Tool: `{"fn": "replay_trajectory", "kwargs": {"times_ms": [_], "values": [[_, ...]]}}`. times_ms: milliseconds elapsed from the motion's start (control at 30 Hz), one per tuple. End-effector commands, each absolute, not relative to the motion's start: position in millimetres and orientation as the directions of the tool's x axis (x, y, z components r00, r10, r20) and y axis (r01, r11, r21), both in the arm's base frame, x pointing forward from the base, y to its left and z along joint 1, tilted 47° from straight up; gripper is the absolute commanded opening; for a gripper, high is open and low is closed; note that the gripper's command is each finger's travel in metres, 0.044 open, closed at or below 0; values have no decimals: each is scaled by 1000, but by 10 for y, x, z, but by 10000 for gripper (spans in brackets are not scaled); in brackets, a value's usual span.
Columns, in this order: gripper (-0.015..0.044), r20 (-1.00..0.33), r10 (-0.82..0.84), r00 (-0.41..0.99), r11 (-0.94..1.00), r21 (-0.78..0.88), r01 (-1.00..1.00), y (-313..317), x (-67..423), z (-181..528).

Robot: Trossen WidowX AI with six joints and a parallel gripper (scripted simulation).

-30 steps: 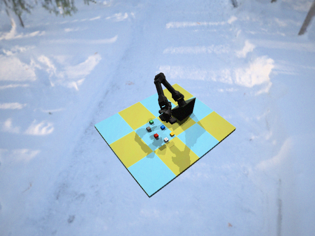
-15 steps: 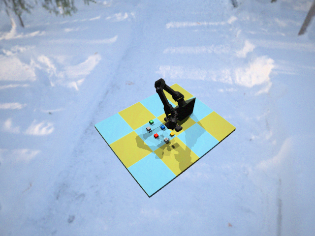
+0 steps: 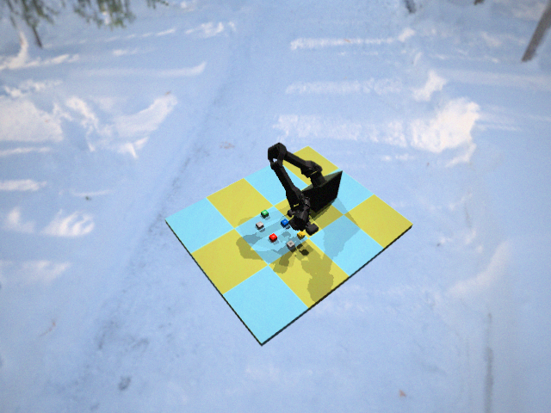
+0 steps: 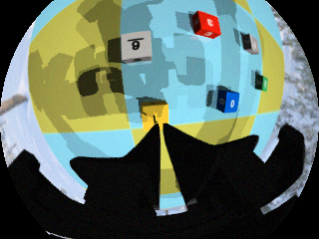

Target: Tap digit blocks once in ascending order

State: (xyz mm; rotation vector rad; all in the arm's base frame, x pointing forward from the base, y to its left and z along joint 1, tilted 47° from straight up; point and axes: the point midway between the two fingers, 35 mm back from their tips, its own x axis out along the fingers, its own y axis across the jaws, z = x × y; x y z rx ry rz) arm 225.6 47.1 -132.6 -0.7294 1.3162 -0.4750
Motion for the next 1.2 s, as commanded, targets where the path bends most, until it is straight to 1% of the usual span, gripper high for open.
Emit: {"fn": "replay_trajectory", "kwargs": {"times_ms": [0,467,600,767,967,1167], "values": [[20,-689,-695,205,687,-721,-95,403,2249,-1384],[20,-688,-696,205,686,-722,-94,317,2269,-1461],[20,-689,-695,205,687,-720,-94,516,2216,-1272],[20,-690,-695,205,687,-720,-95,551,2207,-1241],[20,-692,-692,204,690,-718,-95,1087,2052,-720],[20,-693,-692,203,690,-717,-96,1108,2065,-695]]}}
